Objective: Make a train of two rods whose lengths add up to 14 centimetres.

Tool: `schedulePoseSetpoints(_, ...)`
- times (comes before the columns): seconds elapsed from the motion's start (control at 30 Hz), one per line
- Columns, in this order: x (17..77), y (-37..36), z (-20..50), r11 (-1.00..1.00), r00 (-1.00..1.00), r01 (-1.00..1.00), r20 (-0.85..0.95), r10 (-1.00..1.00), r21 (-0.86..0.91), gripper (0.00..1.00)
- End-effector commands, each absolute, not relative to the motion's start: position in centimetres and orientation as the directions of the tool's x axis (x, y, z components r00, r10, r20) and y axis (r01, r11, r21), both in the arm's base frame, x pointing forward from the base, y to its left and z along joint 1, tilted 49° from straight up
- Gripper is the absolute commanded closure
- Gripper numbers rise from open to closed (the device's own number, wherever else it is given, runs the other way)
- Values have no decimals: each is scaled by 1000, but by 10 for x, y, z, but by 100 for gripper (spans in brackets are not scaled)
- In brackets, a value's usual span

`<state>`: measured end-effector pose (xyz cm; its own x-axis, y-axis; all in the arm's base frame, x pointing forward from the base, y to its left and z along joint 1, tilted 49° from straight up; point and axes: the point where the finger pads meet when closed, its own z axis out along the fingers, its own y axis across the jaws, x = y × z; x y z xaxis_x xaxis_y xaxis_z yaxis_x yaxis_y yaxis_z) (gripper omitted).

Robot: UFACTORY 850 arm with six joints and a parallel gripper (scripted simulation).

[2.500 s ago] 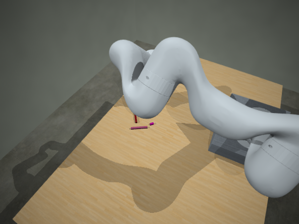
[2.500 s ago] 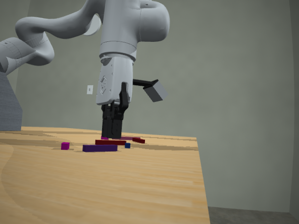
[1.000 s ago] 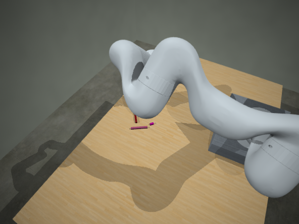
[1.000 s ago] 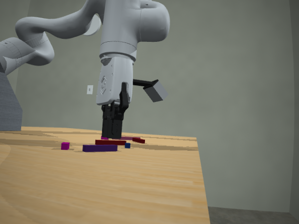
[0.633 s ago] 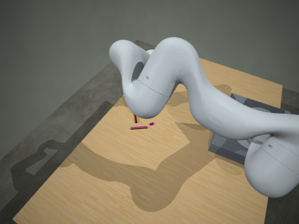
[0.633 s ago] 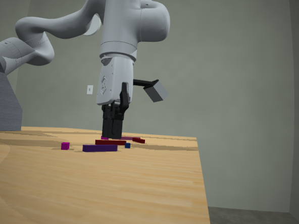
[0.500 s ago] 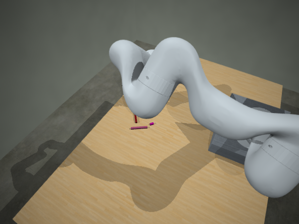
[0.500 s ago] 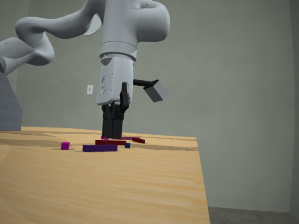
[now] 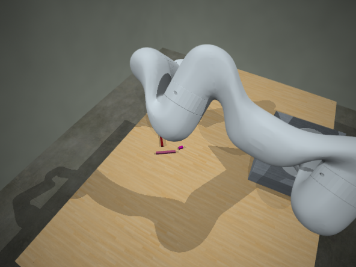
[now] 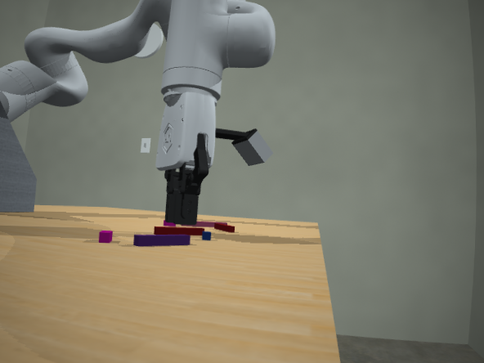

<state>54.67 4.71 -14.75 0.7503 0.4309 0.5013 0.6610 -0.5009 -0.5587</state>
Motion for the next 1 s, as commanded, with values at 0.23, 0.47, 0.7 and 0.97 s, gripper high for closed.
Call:
schedulePoseSetpoints(0.23,548,46,-147,-502,750,661,502,431,-558,76)
schedulePoseSetpoints(0.47,548,47,-147,-502,750,661,502,431,-558,76)
schedulePoseSetpoints(0.7,548,49,-149,-502,750,661,502,431,-558,76)
schedulePoseSetpoints(0.97,548,53,-153,-502,750,661,502,431,-558,76)
